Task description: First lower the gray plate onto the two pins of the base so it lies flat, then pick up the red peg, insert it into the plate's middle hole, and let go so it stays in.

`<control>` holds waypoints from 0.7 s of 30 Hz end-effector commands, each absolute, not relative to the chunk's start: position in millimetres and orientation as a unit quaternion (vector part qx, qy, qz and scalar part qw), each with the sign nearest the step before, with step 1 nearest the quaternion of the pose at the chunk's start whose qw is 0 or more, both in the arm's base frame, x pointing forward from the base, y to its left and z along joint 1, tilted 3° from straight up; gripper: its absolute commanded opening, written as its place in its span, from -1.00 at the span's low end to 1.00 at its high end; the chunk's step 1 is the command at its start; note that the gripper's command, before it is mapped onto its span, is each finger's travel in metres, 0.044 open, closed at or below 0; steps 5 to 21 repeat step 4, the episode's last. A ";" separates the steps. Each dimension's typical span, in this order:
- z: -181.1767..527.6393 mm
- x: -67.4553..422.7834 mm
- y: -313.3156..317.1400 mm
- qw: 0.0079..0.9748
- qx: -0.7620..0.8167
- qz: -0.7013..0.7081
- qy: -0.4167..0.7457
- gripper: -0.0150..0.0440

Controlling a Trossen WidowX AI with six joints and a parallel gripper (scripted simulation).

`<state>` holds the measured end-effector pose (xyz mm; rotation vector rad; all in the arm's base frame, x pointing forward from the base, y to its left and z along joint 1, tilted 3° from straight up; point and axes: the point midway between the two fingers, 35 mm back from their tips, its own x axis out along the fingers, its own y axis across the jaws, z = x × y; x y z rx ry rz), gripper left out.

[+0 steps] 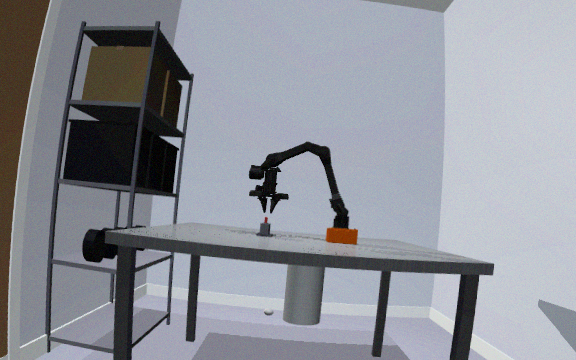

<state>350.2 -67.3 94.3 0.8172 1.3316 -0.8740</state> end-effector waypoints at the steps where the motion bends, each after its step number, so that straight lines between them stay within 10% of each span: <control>1: 98.0 350.1 -67.1 0.627 0.355 -0.379 0.580 0.02; 21: 99.8 349.4 -66.9 0.627 0.355 -0.379 0.580 0.02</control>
